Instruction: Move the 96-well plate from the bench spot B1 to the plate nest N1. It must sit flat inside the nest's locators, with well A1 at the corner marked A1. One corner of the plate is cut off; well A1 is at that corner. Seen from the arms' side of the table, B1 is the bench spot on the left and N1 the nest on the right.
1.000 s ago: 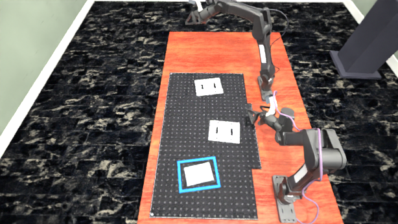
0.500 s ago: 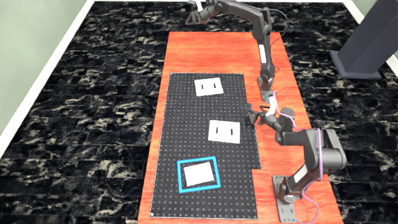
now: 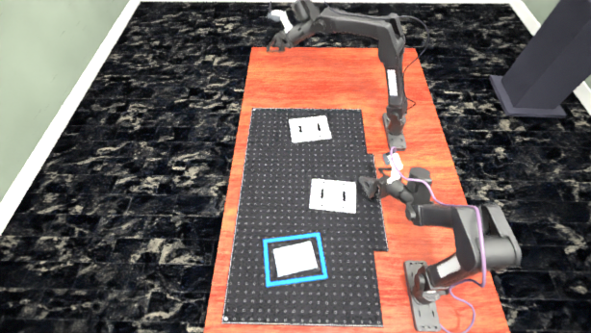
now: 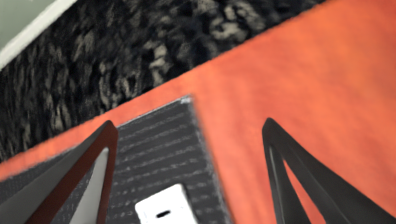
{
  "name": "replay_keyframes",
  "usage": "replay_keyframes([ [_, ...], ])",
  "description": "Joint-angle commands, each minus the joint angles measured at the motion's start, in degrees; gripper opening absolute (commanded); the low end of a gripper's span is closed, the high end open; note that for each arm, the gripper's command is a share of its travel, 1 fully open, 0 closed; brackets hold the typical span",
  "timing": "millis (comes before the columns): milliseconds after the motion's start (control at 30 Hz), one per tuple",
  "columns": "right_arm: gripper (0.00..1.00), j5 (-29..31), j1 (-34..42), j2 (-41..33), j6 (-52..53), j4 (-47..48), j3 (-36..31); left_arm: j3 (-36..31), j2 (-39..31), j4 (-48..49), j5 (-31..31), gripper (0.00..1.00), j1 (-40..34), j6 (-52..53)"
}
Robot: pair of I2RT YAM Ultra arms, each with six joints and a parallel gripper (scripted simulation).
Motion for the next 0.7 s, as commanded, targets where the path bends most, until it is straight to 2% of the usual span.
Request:
replay_keyframes([
  [0,1.0,1.8,7.3,-5.4,-2.0,7.3,-3.9,-2.0,-6.5,-8.1,1.6,1.0,4.1,-4.5],
  [33,1.0,2.3,9.9,-6.6,-2.4,8.8,-5.7,-2.4,-8.2,-9.9,2.2,1.0,5.4,-5.2],
  [100,1.0,2.3,9.9,-6.6,-2.4,8.8,-5.7,-2.4,-8.2,-9.9,2.2,1.0,5.4,-5.2],
  [267,1.0,5.9,23.5,-12.3,-4.4,18.0,-15.1,-2.7,-16.3,-21.2,7.2,1.0,13.6,-8.2],
  [467,1.0,10.0,39.7,-20.4,-6.6,29.0,-28.0,-0.9,-24.4,-33.3,15.2,1.0,27.6,-9.1],
  [600,1.0,13.0,51.4,-25.4,-8.1,36.5,-36.2,2.2,-25.8,-41.2,21.9,1.0,37.6,-7.8],
  [667,1.0,13.0,51.4,-25.4,-8.1,36.5,-36.2,2.2,-25.8,-41.2,21.9,1.0,37.6,-7.8],
])
